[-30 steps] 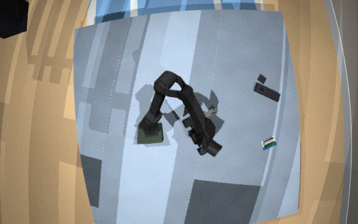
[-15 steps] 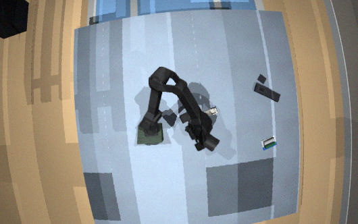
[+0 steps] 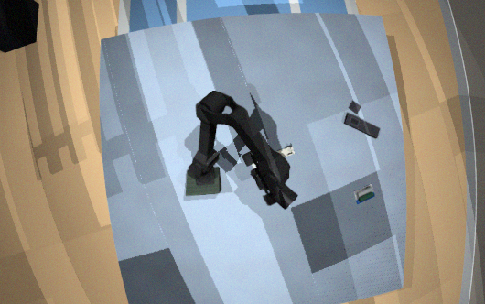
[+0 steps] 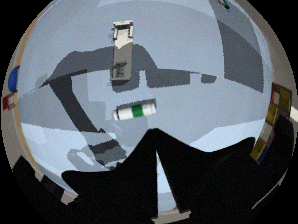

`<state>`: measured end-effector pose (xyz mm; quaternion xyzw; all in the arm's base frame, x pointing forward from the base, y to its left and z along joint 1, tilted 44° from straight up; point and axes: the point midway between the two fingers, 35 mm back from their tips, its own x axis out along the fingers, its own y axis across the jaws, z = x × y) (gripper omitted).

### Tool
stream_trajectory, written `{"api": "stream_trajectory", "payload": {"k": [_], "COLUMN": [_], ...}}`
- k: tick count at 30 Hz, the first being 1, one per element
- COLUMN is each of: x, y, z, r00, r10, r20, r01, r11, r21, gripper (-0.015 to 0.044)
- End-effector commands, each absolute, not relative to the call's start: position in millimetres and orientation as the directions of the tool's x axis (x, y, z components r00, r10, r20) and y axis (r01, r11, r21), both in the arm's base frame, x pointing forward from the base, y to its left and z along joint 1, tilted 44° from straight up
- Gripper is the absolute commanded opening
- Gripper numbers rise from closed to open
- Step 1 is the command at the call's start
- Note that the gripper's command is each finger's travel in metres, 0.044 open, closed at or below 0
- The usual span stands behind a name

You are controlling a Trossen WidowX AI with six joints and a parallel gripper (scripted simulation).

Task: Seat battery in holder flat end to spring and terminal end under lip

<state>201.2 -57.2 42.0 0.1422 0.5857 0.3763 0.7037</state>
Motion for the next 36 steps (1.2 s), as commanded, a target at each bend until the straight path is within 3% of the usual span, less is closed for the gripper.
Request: {"api": "stream_trajectory", "payload": {"k": [1, 14, 16, 23, 26, 30, 36], "x": [197.8, 197.8, 197.8, 196.9, 195.1, 191.7, 191.0], "y": [-76.4, -74.3, -71.9, -44.9, -33.0, -17.9, -15.4], "z": [64.5, 63.5, 62.1, 44.9, 37.7, 29.1, 27.7], "r00": [0.034, 0.035, 0.035, 0.035, 0.034, 0.034, 0.034], "r10": [0.692, 0.697, 0.696, 0.693, 0.693, 0.694, 0.694], "r20": [-0.721, -0.716, -0.717, -0.72, -0.72, -0.719, -0.719], "r01": [-0.367, -0.363, -0.427, -0.924, -0.997, -0.939, -0.912], "r11": [0.68, 0.677, 0.659, 0.296, 0.07, -0.225, -0.272], "r21": [0.635, 0.641, 0.619, 0.241, 0.019, -0.261, -0.306], "gripper": [0.0, 0.0, 0.0053, 0.0221, 0.0221, 0.0221, 0.0221]}}
